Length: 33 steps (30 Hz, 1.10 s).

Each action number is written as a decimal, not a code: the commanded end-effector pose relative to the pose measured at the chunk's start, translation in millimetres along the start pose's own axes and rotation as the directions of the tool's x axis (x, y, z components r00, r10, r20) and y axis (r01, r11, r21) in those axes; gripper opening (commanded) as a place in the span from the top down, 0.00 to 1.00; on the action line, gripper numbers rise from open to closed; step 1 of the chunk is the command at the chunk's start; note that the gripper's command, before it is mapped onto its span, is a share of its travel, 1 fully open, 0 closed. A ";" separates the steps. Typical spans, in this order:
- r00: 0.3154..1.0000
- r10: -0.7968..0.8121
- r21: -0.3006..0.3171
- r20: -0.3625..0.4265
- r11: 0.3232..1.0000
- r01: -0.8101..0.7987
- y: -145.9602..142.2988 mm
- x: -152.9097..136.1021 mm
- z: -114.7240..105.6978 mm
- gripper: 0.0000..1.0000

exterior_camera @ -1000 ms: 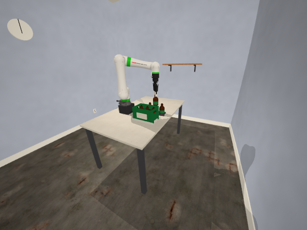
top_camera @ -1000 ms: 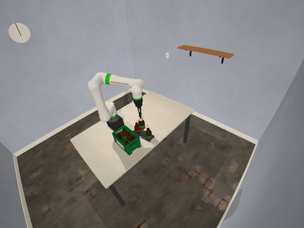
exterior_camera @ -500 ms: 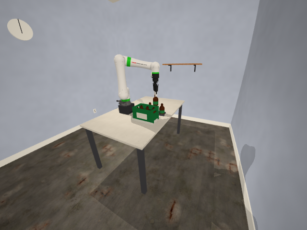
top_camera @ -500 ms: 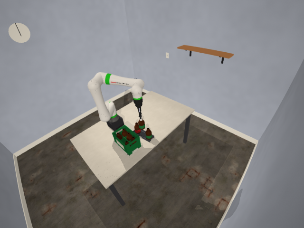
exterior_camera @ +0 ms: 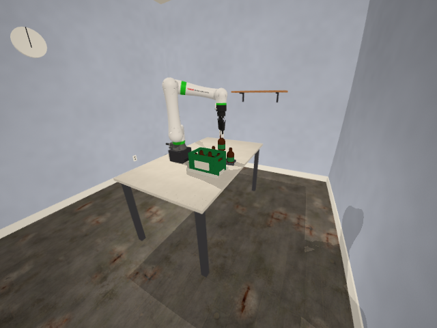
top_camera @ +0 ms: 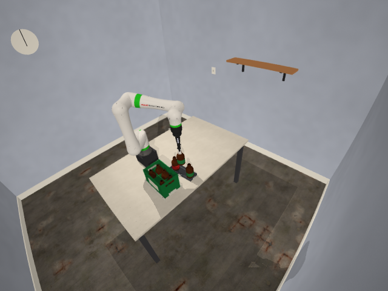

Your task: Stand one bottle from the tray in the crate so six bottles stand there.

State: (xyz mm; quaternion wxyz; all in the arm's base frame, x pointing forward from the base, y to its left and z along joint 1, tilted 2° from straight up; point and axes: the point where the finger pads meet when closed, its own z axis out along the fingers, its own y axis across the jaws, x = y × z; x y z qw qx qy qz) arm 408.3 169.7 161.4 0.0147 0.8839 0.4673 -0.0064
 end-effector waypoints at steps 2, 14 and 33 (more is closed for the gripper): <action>1.000 0.000 0.000 0.000 1.000 0.000 0.1 0.1 -0.8 1.00; 1.000 0.000 0.000 0.000 1.000 0.000 0.1 0.1 -6.6 1.00; 1.000 0.000 0.000 0.000 1.000 0.000 0.1 0.1 -26.0 1.00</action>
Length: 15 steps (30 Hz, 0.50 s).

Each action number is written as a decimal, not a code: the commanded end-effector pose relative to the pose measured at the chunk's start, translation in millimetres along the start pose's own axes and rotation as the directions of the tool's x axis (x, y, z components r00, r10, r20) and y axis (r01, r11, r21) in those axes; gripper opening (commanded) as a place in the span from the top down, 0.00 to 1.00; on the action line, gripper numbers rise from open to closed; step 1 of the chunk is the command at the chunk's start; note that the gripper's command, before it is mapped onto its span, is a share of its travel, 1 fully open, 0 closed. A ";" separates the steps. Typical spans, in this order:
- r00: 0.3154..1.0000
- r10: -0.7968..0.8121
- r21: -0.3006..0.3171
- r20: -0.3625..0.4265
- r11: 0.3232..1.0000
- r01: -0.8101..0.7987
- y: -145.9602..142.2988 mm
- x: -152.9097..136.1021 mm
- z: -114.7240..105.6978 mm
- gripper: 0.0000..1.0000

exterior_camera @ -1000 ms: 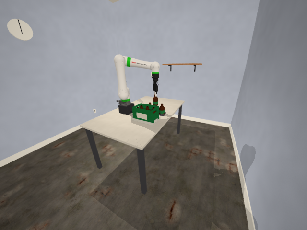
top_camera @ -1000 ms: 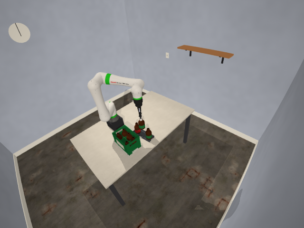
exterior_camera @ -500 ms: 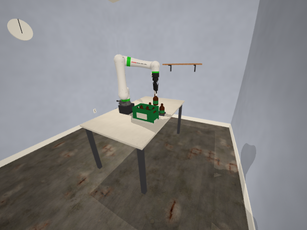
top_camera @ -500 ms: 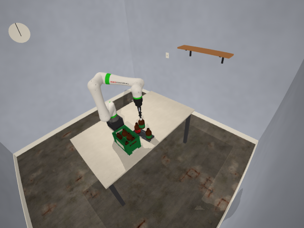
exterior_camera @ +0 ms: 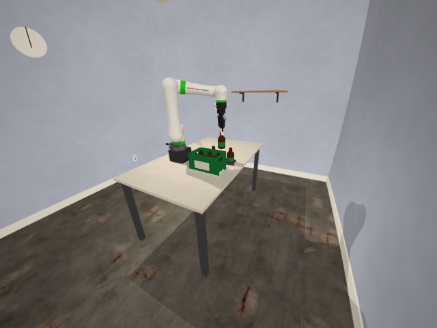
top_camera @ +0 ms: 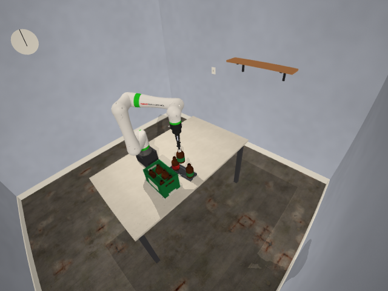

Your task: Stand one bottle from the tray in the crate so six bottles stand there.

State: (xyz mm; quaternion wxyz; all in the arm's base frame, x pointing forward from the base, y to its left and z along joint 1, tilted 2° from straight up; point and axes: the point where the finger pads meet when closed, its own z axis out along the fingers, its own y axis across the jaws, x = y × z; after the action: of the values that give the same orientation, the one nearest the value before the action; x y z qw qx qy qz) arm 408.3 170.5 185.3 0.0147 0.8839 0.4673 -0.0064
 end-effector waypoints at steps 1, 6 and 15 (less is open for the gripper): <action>1.000 0.000 0.000 0.000 1.000 0.000 0.1 0.1 -3.2 1.00; 1.000 0.000 0.000 0.000 1.000 0.000 0.1 0.1 -8.3 1.00; 1.000 0.000 0.000 0.000 1.000 0.000 0.1 0.1 -13.5 1.00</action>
State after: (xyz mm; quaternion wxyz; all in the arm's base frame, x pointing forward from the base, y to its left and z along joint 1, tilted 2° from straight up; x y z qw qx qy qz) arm 408.2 170.9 197.8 0.0147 0.8839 0.4673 -0.0064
